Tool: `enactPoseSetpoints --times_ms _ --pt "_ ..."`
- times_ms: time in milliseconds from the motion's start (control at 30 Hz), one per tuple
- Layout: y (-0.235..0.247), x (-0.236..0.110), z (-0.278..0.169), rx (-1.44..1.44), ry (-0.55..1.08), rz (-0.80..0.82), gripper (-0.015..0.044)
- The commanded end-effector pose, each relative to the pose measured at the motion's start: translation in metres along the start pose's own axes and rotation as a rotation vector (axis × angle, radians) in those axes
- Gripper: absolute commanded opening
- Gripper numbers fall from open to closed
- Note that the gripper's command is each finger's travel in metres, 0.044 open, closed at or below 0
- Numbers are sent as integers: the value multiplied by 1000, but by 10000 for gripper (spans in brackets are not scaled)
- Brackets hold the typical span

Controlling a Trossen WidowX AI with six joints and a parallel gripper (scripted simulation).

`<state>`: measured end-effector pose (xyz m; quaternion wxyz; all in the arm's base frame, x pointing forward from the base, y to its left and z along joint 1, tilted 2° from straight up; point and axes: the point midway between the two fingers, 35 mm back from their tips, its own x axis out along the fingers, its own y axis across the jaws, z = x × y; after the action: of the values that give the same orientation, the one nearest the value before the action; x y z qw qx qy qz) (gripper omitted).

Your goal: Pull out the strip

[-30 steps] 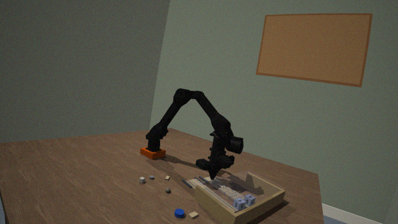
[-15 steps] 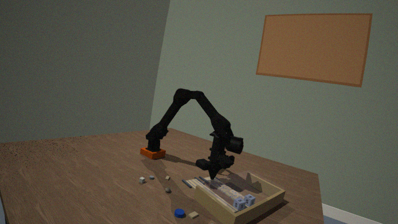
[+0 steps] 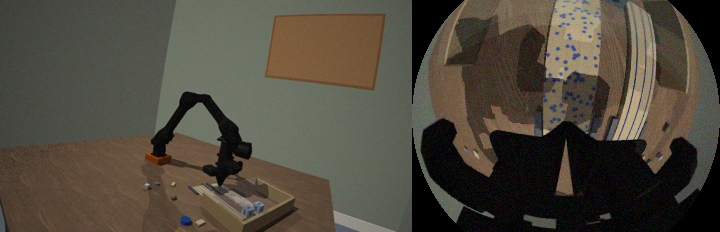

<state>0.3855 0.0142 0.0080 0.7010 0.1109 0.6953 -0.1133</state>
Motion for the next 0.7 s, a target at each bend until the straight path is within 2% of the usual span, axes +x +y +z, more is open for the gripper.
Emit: enactPoseSetpoints --times_ms 0,667 --pt "0 3 0 -5 3 2 0" --pt "1 4 -11 -5 4 2 0"
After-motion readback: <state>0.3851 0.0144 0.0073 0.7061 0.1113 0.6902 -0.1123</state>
